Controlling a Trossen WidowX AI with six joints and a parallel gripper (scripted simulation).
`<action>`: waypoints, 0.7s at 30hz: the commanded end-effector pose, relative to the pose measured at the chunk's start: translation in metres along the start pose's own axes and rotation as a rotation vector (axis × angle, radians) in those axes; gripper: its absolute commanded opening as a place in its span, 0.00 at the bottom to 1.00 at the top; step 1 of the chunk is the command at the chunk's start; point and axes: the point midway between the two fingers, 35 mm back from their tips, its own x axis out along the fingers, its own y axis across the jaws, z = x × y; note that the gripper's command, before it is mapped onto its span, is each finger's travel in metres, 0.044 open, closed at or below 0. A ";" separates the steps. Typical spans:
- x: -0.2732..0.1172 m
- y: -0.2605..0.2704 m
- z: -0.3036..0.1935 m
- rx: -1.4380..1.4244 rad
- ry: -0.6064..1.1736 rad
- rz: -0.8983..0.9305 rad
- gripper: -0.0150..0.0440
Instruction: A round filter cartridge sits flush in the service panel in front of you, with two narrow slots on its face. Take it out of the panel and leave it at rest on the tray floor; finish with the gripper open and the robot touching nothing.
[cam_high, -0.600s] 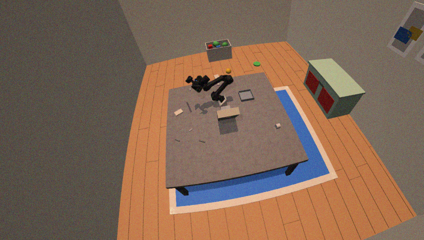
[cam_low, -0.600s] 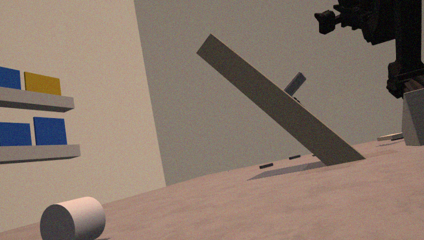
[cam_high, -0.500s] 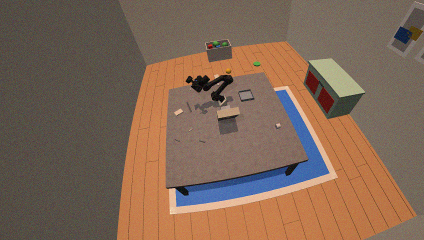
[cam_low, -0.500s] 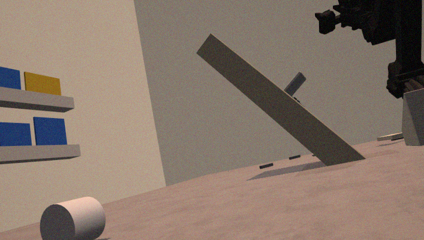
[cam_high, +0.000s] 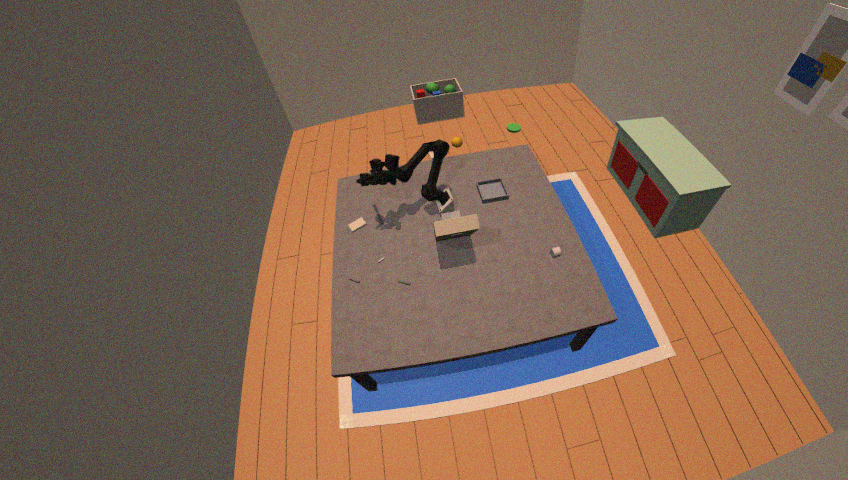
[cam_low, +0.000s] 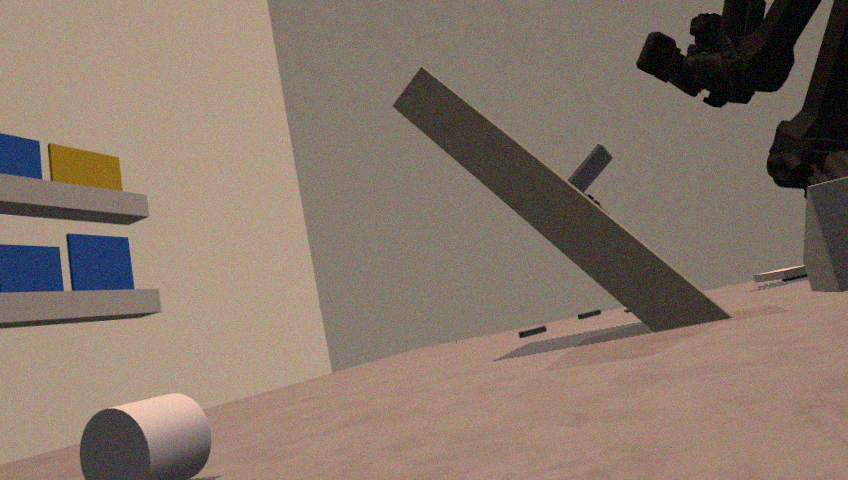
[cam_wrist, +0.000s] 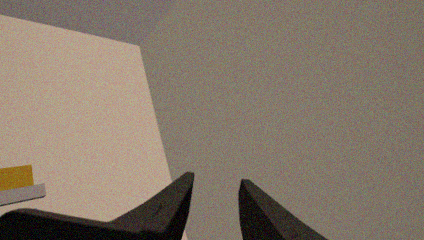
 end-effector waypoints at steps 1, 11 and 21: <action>0.019 -0.009 -0.049 0.292 0.169 -0.068 0.44; 0.035 0.050 -0.141 0.733 0.587 -0.111 0.44; -0.002 0.174 -0.186 0.883 1.082 -0.025 0.44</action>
